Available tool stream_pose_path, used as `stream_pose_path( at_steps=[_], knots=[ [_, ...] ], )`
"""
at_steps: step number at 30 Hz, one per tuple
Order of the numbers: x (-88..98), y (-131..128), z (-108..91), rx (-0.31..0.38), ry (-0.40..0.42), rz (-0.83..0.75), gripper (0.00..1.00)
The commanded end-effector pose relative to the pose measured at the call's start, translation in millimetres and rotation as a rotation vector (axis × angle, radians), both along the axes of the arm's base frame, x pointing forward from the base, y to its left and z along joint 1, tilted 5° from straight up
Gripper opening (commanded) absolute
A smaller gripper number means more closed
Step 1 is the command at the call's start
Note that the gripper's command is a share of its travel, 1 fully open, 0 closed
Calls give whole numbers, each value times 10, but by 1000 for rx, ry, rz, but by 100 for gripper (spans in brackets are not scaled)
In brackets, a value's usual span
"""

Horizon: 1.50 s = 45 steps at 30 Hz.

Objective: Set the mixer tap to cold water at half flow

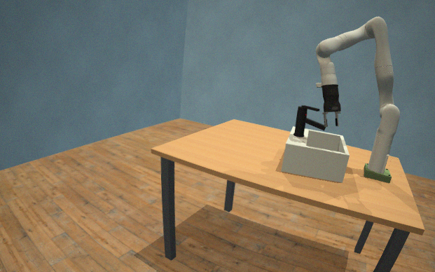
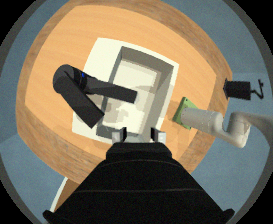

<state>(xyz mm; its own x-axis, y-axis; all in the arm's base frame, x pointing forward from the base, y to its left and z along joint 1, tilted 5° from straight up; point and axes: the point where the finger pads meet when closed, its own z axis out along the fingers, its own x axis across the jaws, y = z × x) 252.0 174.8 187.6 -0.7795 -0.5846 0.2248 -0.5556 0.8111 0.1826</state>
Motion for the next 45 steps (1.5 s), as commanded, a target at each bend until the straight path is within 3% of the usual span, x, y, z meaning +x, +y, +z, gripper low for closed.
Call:
stream_pose_path(
  at_steps=[1,10,12,19,24,32,33,45],
  knots=[
    [182,67,179,27,-47,96,100],
    [656,119,771,42,-170,508,100],
    [656,119,771,42,-170,508,100],
    [869,134,1136,27,-228,716,100],
    [928,136,1257,19,-245,779,100],
    [938,136,1278,18,-248,790,100],
    [938,136,1278,18,-248,790,0],
    [938,136,1278,18,-248,790,0]
  ],
)
